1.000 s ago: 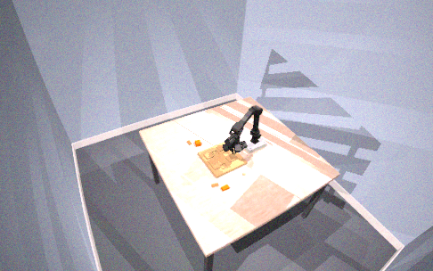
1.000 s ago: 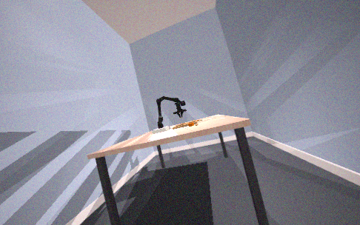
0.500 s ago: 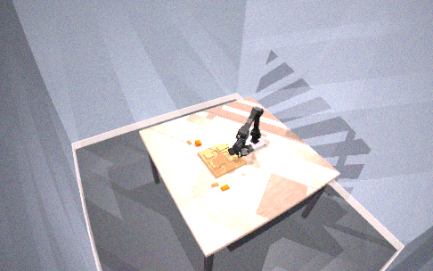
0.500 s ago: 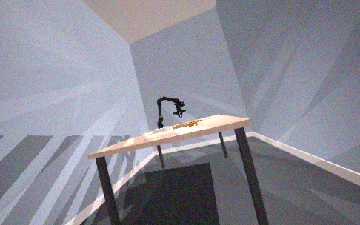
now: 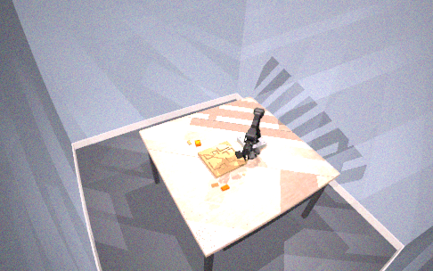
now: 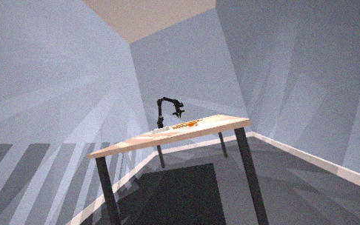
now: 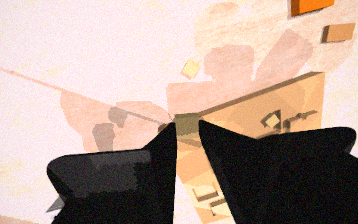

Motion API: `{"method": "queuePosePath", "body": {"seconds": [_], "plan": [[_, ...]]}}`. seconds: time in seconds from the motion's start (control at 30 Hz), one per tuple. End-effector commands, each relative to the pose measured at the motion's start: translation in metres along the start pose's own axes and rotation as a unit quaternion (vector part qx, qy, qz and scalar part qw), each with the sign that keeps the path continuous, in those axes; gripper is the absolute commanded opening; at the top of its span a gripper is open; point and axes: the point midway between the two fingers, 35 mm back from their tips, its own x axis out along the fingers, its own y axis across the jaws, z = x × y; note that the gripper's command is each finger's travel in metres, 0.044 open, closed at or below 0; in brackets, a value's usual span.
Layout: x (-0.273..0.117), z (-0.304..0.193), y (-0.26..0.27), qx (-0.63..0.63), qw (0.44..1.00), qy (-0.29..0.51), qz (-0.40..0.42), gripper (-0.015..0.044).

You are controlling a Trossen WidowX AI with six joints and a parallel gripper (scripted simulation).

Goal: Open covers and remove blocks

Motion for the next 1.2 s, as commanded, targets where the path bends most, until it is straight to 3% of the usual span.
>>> {"method": "queuePosePath", "body": {"seconds": [0.0, 0.27, 1.17], "plan": [[0.0, 0.011, 0.012, 0.002, 1.0, 0.001, -0.001, 0.008], [0.0, 0.028, 0.035, 0.002, 1.0, 0.0, 0.0, 0.008], [0.04, 0.033, 0.033, 0.002, 1.0, 0.0, 0.0, 0.008]]}}
